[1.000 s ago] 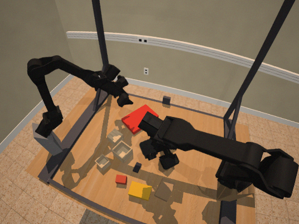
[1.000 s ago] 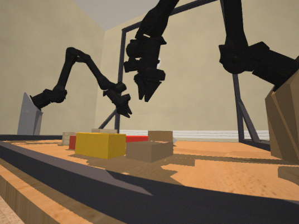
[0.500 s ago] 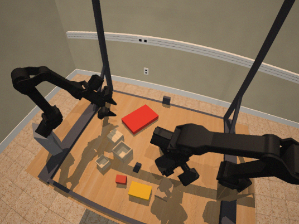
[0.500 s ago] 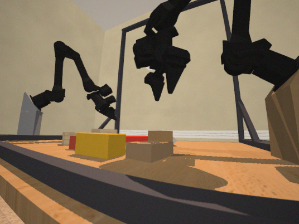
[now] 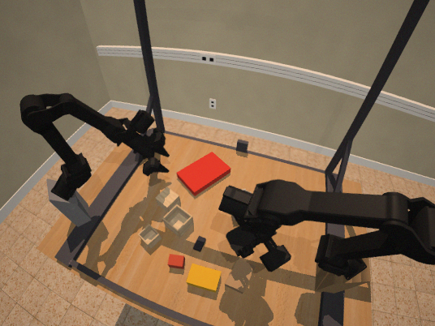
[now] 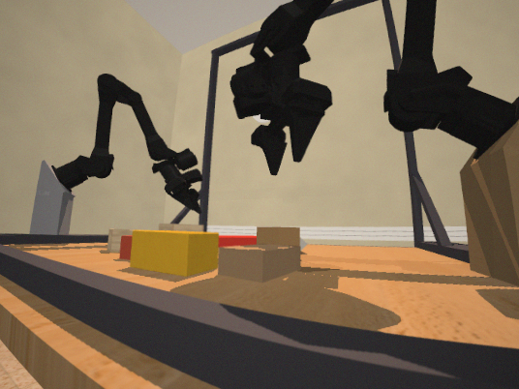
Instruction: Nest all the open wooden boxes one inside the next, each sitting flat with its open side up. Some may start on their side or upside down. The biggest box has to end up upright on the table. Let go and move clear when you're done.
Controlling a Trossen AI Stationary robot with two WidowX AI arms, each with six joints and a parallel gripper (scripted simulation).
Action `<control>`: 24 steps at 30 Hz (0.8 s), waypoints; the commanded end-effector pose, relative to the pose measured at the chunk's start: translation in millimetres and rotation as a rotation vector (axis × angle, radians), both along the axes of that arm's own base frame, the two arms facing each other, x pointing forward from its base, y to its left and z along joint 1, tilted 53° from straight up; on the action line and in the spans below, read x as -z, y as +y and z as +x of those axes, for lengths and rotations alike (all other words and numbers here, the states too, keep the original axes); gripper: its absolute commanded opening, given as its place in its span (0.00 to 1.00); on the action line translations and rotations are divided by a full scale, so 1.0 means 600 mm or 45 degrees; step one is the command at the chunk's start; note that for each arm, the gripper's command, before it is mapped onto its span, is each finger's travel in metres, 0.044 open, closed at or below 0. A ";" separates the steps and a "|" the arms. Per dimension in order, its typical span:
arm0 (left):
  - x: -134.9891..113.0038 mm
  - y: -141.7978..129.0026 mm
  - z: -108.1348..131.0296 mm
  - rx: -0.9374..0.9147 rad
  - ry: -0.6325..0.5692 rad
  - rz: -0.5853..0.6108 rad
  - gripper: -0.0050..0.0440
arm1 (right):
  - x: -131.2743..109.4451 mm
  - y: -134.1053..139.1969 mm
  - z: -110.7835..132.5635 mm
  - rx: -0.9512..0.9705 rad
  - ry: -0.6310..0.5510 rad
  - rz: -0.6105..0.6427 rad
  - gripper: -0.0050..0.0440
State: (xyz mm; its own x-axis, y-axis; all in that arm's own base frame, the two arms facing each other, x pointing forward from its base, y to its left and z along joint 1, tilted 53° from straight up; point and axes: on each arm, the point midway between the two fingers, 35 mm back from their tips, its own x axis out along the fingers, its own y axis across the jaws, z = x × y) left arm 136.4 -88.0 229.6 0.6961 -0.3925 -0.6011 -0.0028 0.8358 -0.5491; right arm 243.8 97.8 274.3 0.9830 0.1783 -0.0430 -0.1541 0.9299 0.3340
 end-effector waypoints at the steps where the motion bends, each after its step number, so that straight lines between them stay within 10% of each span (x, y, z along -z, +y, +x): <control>1: -0.006 0.002 -0.002 0.004 -0.015 -0.012 0.92 | 0.004 -0.004 0.026 -0.035 0.125 -0.081 0.92; 24: -0.006 0.002 -0.002 0.004 -0.015 -0.012 0.92 | 0.098 -0.094 0.079 -0.215 1.035 0.140 0.92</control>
